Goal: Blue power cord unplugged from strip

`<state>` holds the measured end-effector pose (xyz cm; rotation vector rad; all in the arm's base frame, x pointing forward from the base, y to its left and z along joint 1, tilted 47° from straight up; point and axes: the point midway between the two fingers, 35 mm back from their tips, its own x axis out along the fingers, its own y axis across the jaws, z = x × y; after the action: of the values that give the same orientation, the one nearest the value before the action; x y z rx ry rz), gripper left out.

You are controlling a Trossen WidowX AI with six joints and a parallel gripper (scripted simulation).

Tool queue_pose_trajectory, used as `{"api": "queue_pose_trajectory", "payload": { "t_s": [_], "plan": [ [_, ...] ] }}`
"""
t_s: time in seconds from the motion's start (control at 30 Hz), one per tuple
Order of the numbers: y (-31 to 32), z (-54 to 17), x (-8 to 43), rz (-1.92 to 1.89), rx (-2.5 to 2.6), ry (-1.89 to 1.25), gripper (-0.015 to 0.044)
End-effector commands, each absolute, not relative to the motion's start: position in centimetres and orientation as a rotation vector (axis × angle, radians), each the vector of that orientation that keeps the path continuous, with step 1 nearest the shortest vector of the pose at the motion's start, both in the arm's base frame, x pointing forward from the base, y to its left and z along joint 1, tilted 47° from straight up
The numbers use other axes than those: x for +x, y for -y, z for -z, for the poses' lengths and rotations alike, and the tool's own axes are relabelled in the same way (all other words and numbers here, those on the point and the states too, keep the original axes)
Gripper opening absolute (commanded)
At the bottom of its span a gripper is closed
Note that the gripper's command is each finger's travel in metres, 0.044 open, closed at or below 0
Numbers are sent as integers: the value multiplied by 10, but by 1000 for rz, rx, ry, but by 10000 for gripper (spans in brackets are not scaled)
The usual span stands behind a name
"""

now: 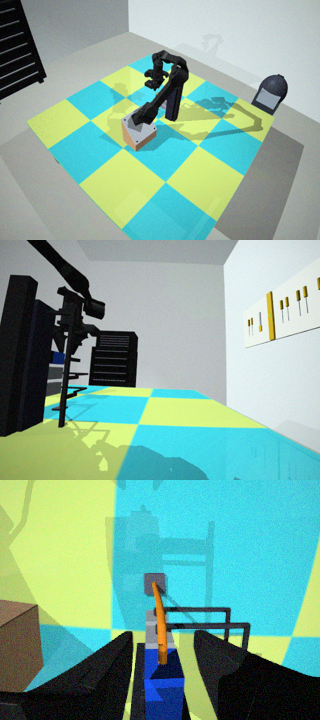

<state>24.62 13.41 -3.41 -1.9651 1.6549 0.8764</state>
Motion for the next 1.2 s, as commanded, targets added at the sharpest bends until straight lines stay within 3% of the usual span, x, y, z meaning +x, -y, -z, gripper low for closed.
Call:
{"api": "queue_pose_trajectory", "payload": {
  "t_s": [0.0,1.17],
  "plan": [
    [-130,30,248,-879,-1974,-1657,160],
    [-98,14,256,-877,-1976,-1659,160]
  ]
}}
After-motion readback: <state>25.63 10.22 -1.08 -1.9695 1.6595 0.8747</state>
